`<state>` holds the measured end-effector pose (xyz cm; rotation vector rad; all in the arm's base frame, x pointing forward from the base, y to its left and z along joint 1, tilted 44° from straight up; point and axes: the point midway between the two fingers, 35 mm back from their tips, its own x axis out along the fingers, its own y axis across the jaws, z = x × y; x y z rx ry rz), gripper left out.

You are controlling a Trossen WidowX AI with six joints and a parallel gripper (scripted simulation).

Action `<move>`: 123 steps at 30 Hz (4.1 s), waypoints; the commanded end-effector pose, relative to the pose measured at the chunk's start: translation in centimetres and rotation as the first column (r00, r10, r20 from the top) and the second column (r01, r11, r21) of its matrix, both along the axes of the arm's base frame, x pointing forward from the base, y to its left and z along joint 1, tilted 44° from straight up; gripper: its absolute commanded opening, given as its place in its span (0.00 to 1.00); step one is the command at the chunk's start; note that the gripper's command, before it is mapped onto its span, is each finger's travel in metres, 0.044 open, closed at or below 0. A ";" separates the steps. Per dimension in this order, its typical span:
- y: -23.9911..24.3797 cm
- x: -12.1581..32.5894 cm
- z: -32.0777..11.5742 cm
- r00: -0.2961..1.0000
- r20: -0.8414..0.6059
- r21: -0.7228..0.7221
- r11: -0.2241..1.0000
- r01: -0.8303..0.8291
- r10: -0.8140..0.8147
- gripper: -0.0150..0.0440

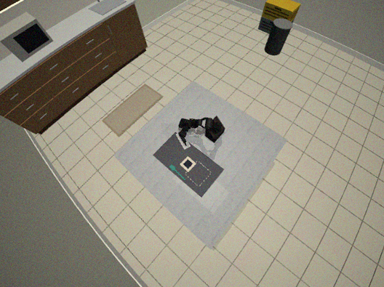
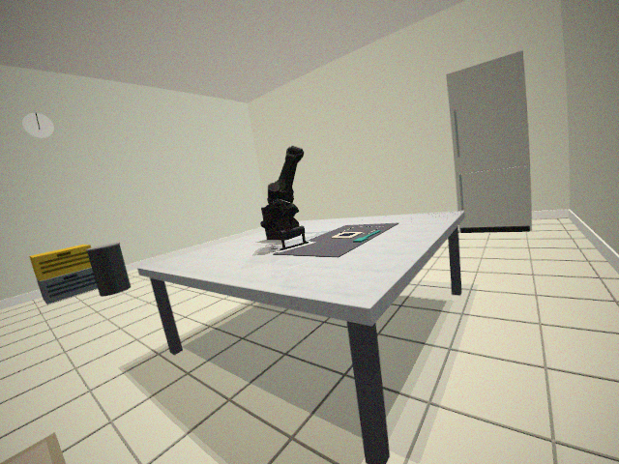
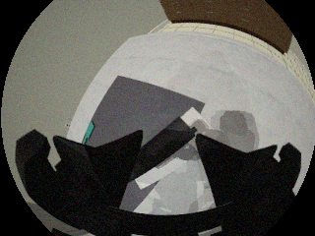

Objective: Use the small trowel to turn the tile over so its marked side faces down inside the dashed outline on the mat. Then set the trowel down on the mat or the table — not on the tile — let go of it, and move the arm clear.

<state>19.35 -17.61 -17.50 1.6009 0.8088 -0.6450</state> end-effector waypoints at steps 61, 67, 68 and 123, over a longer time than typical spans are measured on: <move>4.9 4.0 0.9 0.808 -0.076 0.505 0.676 0.536 -0.584 0.76; 5.2 4.8 0.3 0.808 -0.074 0.508 0.675 0.535 -0.585 0.76; 5.2 4.8 0.3 0.808 -0.073 0.509 0.675 0.535 -0.585 0.76; 1.1 3.9 4.6 0.809 -0.072 0.507 0.677 0.533 -0.583 0.25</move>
